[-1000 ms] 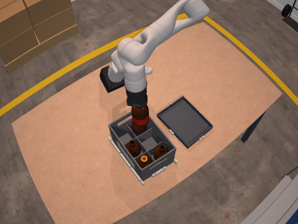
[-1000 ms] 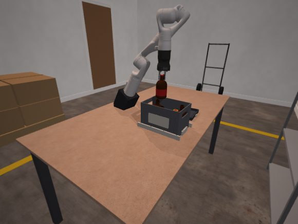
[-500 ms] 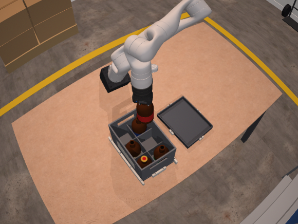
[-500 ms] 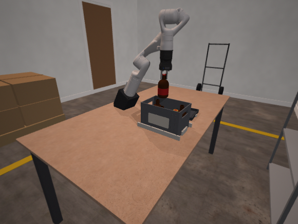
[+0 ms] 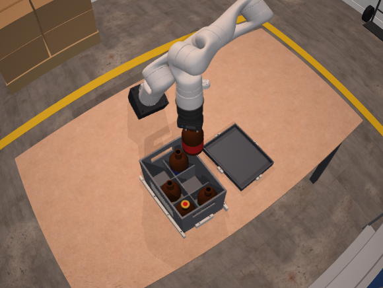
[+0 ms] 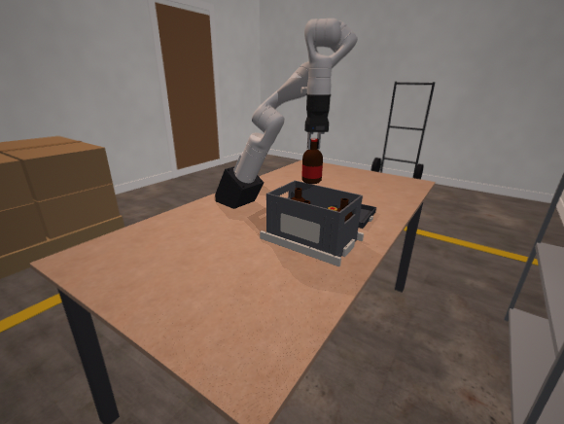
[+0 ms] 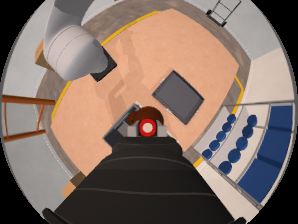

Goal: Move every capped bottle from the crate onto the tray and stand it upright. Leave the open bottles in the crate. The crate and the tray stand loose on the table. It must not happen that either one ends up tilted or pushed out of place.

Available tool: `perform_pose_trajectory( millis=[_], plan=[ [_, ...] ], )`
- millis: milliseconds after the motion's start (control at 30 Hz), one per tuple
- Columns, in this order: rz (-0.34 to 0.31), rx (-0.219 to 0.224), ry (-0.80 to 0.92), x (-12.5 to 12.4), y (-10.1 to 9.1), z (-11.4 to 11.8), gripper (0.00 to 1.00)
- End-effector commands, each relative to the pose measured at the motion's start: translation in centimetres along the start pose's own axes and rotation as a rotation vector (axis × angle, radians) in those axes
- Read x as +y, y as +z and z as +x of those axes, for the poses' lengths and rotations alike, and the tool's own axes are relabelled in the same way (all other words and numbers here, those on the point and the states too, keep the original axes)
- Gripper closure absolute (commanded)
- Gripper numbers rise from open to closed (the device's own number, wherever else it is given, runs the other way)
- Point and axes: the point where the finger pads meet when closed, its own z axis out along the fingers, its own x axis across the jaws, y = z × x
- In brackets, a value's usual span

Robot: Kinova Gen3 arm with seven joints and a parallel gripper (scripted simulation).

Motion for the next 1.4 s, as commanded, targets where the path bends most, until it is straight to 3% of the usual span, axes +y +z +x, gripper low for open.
perform_pose_trajectory(
  millis=[0, 1367],
  plan=[
    [-0.009, -0.008, -0.010, -0.4, 0.0, 0.4, 1.00],
    [-0.004, -0.004, -0.005, -5.2, 0.1, 5.1, 1.00]
  ],
)
